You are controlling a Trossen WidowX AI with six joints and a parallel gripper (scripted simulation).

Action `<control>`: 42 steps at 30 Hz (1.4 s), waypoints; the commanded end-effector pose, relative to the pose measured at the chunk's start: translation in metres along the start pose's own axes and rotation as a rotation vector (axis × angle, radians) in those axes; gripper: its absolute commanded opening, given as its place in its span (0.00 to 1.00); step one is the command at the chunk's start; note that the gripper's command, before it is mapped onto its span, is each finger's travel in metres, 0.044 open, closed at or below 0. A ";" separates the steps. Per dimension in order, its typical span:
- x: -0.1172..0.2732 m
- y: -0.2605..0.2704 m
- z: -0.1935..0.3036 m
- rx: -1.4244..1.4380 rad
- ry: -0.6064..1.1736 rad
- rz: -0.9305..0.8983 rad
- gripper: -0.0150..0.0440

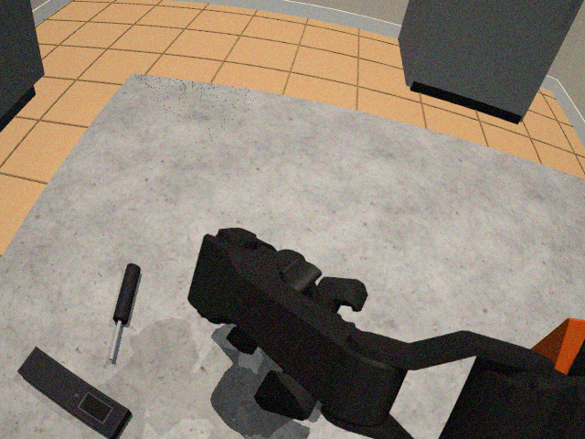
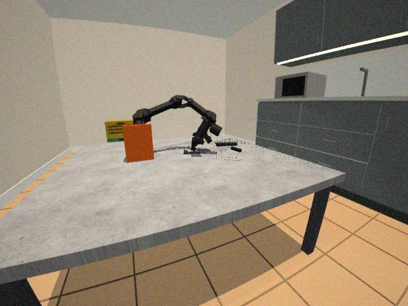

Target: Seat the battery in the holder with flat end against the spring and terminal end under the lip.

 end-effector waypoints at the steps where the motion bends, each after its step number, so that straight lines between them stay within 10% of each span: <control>1: 0.000 -0.001 -0.001 0.007 -0.021 0.011 0.39; 42: -0.009 -0.001 0.012 -0.006 -0.177 0.061 0.39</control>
Point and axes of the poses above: the point midway between the two fingers, 35 mm back from their tips, its own x axis back along the fingers, its own y axis across the jaws, z = x × y, the point moved 9 cm from there along x, back along the fingers, and after that the axes turned 7 degrees about x, right-handed, at the moved point
